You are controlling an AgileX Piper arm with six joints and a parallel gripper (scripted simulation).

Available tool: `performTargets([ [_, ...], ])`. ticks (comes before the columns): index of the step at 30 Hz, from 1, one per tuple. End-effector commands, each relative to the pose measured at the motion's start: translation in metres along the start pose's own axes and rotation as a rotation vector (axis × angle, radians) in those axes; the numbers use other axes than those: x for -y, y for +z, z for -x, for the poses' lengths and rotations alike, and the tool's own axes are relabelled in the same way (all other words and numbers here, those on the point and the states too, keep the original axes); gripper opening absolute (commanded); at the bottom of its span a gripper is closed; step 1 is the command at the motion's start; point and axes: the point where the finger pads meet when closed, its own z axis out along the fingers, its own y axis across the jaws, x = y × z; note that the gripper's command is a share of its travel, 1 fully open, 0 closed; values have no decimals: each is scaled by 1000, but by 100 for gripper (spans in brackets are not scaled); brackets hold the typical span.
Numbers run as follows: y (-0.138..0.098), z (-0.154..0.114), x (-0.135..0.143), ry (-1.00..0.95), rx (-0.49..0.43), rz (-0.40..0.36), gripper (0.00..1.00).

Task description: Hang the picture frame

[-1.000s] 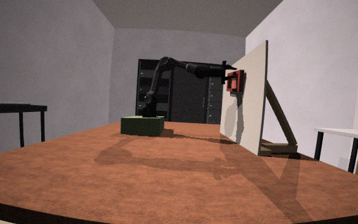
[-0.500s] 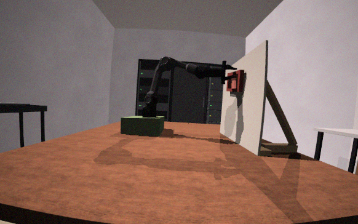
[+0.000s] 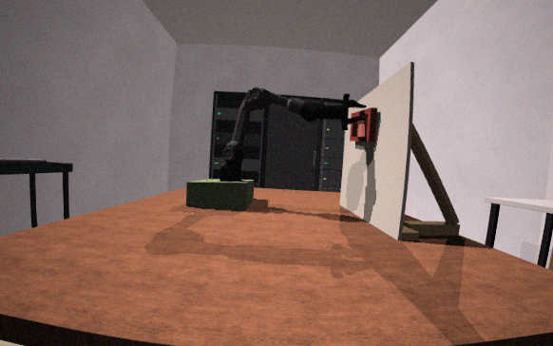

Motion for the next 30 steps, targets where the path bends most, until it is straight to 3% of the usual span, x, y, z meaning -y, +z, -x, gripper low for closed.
performTargets([
  [1, 1, 0, -1, 0, 0, 1, 63],
  [10, 1, 0, -1, 0, 0, 1, 63],
  [11, 1, 0, -1, 0, 0, 1, 0],
  [30, 1, 0, 0, 0, 1, 0, 0],
])
